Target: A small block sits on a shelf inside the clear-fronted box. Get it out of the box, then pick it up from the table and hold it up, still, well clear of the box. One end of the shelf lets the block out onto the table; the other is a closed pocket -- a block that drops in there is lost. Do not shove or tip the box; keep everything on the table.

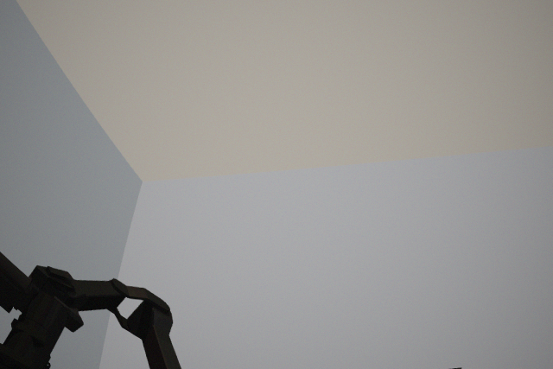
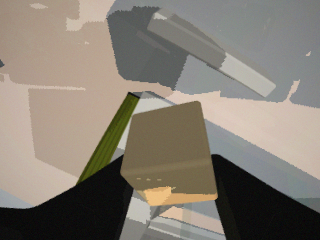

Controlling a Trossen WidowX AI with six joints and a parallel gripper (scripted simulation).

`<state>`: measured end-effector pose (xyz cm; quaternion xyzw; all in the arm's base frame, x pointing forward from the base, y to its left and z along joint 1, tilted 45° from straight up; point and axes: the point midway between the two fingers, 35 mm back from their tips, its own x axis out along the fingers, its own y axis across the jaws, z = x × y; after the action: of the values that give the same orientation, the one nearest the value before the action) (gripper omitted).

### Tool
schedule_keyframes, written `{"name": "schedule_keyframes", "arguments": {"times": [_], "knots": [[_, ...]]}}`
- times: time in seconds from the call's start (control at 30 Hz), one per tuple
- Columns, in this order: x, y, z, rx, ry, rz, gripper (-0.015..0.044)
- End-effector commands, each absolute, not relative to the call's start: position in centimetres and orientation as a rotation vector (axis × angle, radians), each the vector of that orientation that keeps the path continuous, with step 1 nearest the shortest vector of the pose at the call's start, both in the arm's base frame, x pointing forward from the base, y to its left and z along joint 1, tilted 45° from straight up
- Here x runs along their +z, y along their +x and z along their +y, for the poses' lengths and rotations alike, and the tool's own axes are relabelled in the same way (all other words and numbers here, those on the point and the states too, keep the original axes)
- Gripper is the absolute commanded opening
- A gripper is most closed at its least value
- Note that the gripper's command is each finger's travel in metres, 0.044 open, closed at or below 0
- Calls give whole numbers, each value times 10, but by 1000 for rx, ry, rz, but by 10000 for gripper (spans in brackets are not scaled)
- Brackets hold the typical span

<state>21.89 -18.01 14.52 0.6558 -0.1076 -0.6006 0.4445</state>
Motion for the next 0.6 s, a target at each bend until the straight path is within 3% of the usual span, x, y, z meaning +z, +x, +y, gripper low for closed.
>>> {"name": "schedule_keyframes", "arguments": {"times": [0.0, 0.57], "knots": [[146, 220, -176, -1481, 1507, -159, 0], [140, 220, -156, -1373, 898, 367, 0]]}}
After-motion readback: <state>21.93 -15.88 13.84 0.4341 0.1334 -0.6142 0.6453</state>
